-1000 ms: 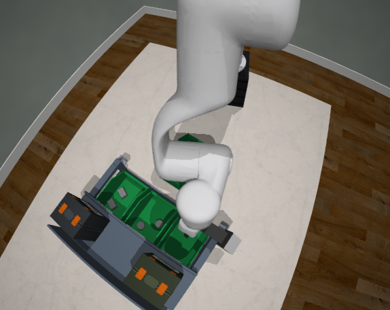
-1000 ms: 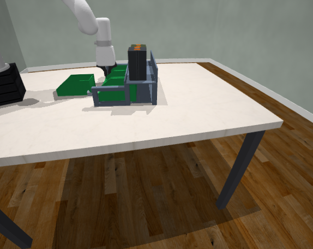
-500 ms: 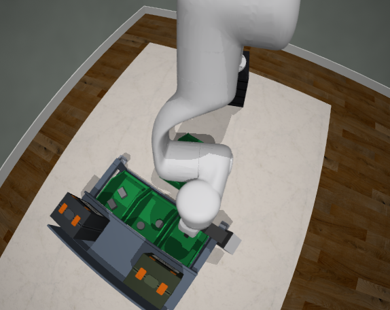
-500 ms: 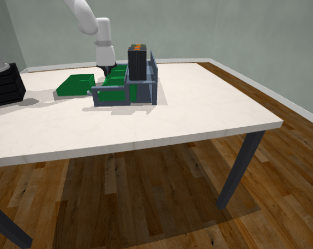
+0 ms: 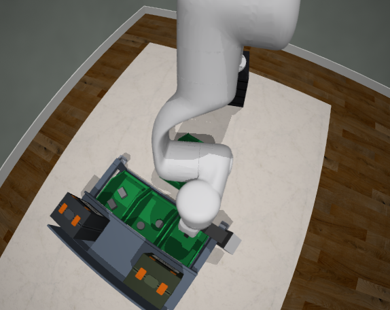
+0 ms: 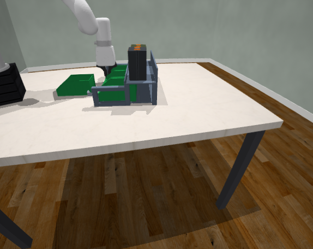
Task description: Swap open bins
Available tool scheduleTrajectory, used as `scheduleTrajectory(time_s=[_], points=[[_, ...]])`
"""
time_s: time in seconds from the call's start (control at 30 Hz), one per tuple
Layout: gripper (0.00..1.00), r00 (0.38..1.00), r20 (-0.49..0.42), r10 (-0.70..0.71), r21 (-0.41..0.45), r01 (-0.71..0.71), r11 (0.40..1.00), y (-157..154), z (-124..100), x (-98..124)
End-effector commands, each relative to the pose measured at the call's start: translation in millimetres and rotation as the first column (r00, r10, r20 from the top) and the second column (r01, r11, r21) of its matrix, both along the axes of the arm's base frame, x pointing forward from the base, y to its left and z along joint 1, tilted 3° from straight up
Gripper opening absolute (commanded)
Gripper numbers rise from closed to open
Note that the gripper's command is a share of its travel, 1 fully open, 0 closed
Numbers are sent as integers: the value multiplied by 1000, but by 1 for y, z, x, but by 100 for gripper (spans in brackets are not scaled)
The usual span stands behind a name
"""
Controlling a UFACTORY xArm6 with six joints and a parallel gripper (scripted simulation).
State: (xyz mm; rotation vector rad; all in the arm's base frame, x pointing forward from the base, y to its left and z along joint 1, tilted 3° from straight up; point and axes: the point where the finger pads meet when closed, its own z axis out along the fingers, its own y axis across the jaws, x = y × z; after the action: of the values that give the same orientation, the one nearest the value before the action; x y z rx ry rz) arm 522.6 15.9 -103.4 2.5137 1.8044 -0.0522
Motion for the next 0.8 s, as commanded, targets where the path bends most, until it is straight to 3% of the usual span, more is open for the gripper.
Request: scheduleTrajectory(time_s=[0.0,0.77], points=[[0,1000,5,0,0,0,1000,0,3,2],[0,1000,5,0,0,0,1000,1,21,2]])
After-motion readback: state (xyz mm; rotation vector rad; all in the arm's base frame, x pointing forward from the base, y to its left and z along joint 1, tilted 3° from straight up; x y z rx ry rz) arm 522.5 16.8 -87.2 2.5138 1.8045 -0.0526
